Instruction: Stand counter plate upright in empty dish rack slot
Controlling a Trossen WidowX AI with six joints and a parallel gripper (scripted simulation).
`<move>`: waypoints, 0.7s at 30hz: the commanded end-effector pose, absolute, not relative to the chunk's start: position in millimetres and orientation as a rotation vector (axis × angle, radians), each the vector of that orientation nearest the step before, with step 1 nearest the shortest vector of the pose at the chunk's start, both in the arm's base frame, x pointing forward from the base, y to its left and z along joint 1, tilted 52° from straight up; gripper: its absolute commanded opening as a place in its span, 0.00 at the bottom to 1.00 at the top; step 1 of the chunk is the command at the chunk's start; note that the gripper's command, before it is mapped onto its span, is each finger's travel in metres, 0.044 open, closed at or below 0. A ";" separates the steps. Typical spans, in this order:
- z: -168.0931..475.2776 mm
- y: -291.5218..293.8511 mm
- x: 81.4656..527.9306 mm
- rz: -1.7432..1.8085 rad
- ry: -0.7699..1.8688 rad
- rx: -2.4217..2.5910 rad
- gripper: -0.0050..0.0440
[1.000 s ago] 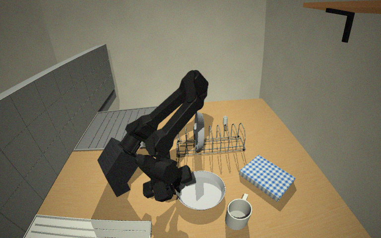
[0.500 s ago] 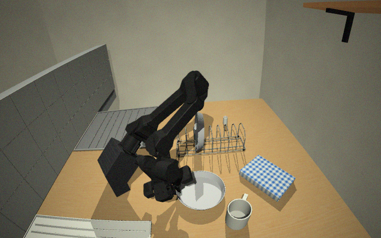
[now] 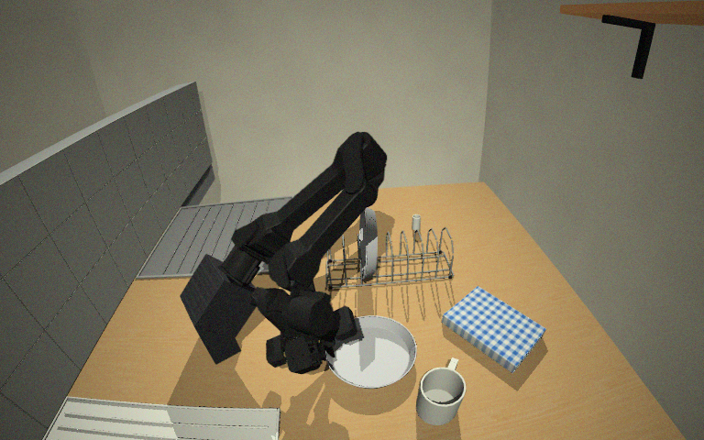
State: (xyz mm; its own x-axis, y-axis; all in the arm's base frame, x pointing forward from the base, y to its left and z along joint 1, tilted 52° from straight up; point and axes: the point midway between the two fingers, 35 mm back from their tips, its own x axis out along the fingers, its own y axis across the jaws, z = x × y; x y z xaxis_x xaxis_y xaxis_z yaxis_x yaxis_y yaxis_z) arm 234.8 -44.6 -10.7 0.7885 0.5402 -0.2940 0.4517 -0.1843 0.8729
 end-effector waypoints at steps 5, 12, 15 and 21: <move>-11.5 -44.0 235.7 0.089 0.763 1.820 0.25; -10.8 -43.8 235.9 0.095 0.763 1.818 0.25; -10.8 -43.8 235.9 0.095 0.763 1.818 0.25; -10.8 -43.8 235.9 0.095 0.763 1.818 0.25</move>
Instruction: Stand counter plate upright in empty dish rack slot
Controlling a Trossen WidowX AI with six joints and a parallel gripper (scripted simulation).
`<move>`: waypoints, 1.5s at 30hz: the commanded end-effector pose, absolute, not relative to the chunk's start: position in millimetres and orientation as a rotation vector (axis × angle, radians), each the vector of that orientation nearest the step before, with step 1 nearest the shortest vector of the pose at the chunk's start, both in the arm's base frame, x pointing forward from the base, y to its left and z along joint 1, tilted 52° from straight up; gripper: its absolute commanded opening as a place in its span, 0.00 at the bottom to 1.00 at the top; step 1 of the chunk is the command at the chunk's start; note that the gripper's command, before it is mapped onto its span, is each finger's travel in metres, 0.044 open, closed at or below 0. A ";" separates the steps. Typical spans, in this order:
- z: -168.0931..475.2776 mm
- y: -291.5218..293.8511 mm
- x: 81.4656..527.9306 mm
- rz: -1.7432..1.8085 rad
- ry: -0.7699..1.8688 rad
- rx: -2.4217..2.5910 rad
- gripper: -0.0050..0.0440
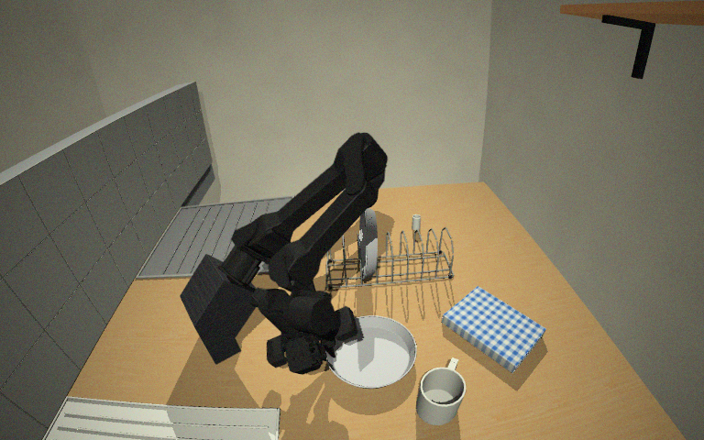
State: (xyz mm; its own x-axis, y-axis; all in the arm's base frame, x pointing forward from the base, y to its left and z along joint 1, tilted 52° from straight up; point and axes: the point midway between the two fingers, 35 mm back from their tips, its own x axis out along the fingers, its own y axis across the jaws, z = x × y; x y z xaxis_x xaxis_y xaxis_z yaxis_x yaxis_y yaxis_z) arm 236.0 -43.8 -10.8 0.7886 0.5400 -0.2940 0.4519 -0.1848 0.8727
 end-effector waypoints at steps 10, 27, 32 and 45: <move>-10.8 -43.8 236.0 0.095 0.763 1.819 0.21; -10.8 -43.8 236.0 0.095 0.763 1.819 0.10; -10.8 -43.8 236.0 0.095 0.763 1.819 0.10; -10.8 -43.8 236.0 0.095 0.763 1.819 0.10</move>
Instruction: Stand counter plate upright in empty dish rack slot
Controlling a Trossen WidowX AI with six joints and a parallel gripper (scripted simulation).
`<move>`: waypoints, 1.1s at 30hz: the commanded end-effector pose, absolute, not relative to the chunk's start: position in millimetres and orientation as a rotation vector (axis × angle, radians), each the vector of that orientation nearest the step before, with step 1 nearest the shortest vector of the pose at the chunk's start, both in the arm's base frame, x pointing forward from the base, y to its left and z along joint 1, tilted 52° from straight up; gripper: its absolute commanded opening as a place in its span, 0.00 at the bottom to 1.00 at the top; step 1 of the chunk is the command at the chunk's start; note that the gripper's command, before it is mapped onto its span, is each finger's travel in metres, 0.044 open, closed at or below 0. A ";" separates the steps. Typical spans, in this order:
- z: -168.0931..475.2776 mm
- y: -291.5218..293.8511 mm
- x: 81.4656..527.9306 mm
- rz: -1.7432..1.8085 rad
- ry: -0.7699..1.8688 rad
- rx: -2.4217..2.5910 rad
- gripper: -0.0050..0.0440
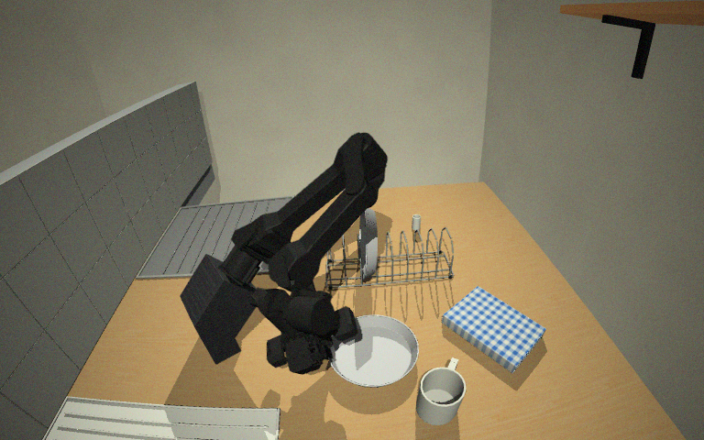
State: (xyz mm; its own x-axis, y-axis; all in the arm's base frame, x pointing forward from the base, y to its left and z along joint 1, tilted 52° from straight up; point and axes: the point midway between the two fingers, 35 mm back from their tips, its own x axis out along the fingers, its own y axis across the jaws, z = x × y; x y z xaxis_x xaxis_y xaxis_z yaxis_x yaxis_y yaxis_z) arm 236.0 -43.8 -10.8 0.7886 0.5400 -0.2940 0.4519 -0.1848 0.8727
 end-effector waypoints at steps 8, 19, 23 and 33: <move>-10.8 -43.8 236.0 0.095 0.763 1.819 0.10; -10.8 -43.8 236.0 0.095 0.763 1.819 0.10; -10.8 -43.8 236.0 0.095 0.763 1.819 0.10; -10.5 -45.0 236.1 0.087 0.770 1.815 0.10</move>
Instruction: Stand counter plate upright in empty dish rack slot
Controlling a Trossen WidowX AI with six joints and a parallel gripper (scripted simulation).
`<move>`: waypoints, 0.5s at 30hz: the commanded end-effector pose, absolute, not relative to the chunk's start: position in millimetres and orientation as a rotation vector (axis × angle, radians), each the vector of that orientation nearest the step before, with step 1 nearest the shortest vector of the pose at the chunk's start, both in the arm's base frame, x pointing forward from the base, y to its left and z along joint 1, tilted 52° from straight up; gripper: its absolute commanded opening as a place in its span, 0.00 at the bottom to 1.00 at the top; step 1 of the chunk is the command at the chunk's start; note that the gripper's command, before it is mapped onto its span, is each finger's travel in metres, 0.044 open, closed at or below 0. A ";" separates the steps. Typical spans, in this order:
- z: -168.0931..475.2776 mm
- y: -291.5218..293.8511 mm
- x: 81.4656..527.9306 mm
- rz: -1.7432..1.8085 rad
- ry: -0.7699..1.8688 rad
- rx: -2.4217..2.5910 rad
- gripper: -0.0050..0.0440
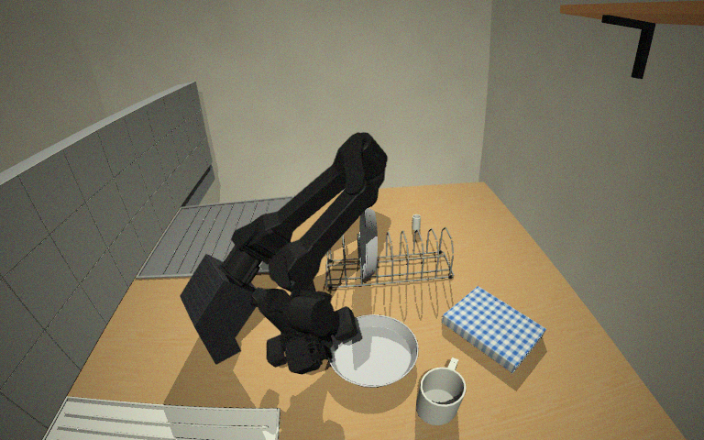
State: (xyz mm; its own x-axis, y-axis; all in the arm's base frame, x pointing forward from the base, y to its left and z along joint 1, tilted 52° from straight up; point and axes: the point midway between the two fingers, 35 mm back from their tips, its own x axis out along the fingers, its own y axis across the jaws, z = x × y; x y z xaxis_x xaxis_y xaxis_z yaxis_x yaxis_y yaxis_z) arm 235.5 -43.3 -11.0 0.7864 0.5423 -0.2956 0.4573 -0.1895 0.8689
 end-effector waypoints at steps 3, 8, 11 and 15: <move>-10.3 -45.7 236.2 0.083 0.774 1.813 0.10; -8.0 -49.2 236.0 0.060 0.798 1.801 0.10; -6.1 -50.8 235.5 0.049 0.812 1.794 0.10; -3.2 -52.2 234.6 0.037 0.830 1.786 0.10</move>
State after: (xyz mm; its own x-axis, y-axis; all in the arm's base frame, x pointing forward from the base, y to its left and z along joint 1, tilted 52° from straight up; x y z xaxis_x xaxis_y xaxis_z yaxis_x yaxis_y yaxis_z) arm 233.7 -47.6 -5.8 0.7603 0.5485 -0.3480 0.5049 -0.1620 0.8478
